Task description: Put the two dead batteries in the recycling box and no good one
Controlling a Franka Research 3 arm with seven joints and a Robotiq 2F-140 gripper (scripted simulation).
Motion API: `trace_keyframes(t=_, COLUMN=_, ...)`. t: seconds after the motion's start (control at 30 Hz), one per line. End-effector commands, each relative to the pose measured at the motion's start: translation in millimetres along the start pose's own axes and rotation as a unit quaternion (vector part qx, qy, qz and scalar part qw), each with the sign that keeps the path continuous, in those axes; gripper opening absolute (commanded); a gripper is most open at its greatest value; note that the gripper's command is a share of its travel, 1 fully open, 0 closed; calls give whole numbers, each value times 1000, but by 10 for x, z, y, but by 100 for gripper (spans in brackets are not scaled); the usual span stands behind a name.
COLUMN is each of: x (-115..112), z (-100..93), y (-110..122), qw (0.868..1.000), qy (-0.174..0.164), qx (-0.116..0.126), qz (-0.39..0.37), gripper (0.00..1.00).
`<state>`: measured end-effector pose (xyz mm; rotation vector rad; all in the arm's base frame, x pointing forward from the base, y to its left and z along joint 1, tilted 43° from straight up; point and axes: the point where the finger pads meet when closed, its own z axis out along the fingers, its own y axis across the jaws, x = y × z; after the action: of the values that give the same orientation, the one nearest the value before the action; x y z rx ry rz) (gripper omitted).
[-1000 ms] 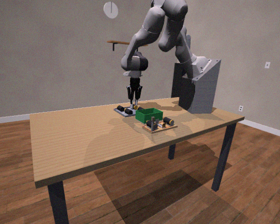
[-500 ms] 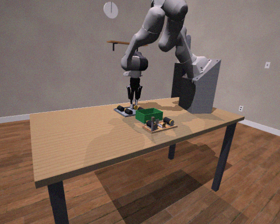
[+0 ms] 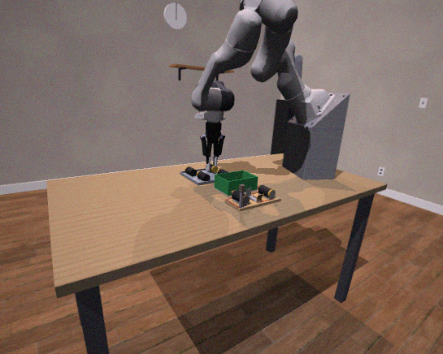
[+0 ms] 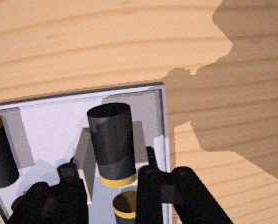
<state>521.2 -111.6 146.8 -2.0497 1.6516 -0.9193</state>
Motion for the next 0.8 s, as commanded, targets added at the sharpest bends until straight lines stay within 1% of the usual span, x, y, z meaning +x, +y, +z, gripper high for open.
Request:
trace_keyframes(t=0.0, x=-4, z=-27, y=5, qw=1000, qy=-1, qx=-1, qz=-2, gripper=16)
trace_keyframes(t=0.27, x=-3, z=-366, y=4, qw=1000, qy=-1, qx=-1, qz=-2, gripper=16)
trace_keyframes(t=0.37, x=-3, z=-405, y=4, qw=1000, qy=-1, qx=-1, qz=-2, gripper=16)
trace_keyframes(t=0.63, x=-3, z=-417, y=4, qw=1000, qy=-1, qx=-1, qz=-2, gripper=16)
trace_keyframes(t=0.7, x=-3, z=-472, y=4, qw=1000, qy=-1, qx=-1, qz=-2, gripper=16)
trace_keyframes(t=0.77, x=-3, z=-585, y=4, qw=1000, qy=-1, qx=-1, qz=-2, gripper=16)
